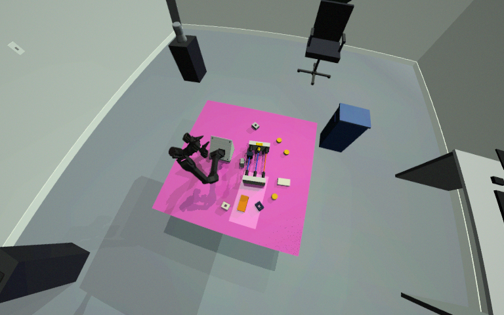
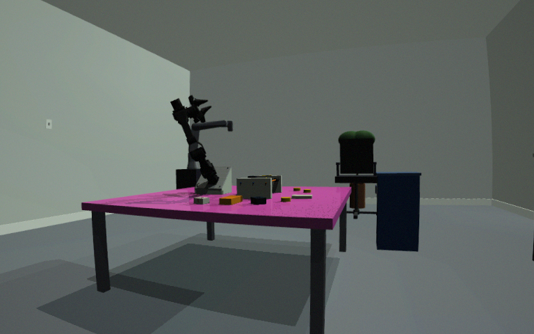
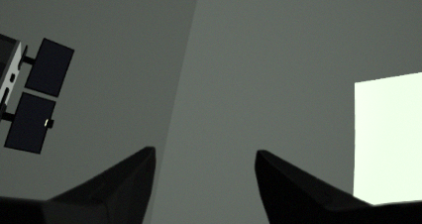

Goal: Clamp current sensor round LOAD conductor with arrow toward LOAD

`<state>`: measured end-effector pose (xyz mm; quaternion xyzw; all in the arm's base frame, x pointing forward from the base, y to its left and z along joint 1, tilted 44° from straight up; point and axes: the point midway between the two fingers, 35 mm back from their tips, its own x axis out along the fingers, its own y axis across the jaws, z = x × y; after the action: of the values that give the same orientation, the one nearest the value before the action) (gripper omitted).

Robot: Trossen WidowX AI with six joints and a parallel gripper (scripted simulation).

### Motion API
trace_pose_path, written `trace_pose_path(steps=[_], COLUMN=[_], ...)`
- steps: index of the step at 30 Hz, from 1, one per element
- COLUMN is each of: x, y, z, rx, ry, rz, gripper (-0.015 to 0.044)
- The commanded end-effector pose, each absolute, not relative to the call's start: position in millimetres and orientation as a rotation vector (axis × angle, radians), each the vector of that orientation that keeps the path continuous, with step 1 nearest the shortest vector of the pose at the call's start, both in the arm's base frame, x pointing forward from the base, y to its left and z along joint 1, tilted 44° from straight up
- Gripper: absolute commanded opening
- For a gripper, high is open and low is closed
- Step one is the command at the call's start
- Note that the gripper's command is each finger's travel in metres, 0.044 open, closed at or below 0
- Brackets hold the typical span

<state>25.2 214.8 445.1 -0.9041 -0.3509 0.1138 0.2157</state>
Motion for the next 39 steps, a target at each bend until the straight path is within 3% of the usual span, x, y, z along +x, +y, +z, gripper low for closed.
trace_pose_path(steps=[1, 8, 21, 39], x=[26.3, 72.0, 185.5, 303.8], y=[215.3, 231.4, 216.7, 85.3], z=[444.3, 416.8, 375.8, 336.0], rx=[-2.499, -2.194, -1.428, -0.419], ry=[-0.964, -0.646, -0.165, 0.026], rz=[0.321, 0.476, 0.468, 0.140], gripper=[0.0260, 0.0440, 0.0440, 0.0440])
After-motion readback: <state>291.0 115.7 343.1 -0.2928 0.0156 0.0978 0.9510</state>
